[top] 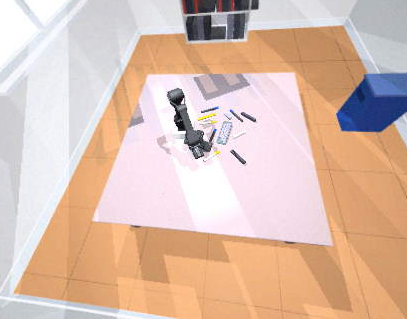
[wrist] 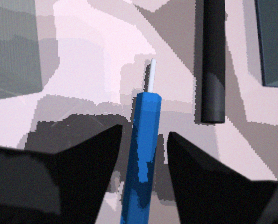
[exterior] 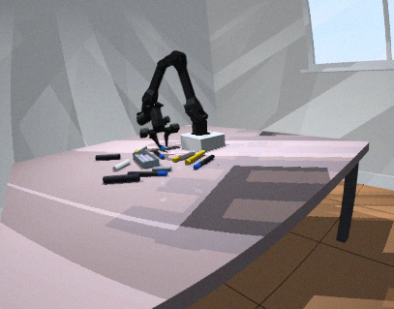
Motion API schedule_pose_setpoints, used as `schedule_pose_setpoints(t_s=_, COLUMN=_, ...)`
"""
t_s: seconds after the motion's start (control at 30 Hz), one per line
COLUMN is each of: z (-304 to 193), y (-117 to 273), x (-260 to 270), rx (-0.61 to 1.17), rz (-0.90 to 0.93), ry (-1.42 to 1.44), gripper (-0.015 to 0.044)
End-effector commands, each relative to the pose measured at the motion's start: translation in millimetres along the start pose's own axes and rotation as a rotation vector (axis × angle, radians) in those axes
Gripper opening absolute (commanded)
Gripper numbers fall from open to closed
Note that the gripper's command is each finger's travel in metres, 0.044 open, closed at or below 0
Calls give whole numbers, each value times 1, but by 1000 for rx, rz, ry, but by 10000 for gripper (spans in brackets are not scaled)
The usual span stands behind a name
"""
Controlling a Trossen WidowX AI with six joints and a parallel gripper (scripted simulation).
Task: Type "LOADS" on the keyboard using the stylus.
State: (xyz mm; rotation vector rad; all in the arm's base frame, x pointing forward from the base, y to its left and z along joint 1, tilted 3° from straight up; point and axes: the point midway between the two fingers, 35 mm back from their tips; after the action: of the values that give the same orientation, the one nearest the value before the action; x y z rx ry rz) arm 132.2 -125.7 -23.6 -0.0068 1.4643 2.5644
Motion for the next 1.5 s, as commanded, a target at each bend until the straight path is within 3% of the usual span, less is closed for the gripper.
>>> schedule_pose_setpoints(t_s=0.0, z=-1, y=-4, x=0, rx=-4, rz=-3, ry=2, gripper=150)
schedule_pose_setpoints(t_s=0.17, z=-3, y=-7, x=1, rx=-4, rz=-3, ry=2, gripper=150)
schedule_pose_setpoints(t_s=0.33, z=-3, y=-5, x=1, rx=-1, rz=0, ry=0, gripper=19)
schedule_pose_setpoints(t_s=0.43, z=-3, y=-5, x=1, rx=-1, rz=0, ry=0, gripper=0)
schedule_pose_setpoints(t_s=0.7, z=-2, y=-3, x=0, rx=-1, rz=0, ry=0, gripper=0)
schedule_pose_setpoints(t_s=1.03, z=20, y=36, x=-5, rx=0, rz=0, ry=0, gripper=0)
schedule_pose_setpoints(t_s=1.2, z=20, y=35, x=-5, rx=1, rz=2, ry=-2, gripper=0)
schedule_pose_setpoints(t_s=1.47, z=26, y=30, x=-10, rx=35, rz=158, ry=-47, gripper=0)
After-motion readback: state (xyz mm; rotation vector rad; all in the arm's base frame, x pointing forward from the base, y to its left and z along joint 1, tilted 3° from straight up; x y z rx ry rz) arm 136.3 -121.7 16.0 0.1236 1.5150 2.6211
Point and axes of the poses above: the point midway between the two fingers, 35 mm back from their tips, its own y axis back along the fingers, its own x axis across the jaws, z = x × y, and after that the axes turned 13 degrees about y, right-handed
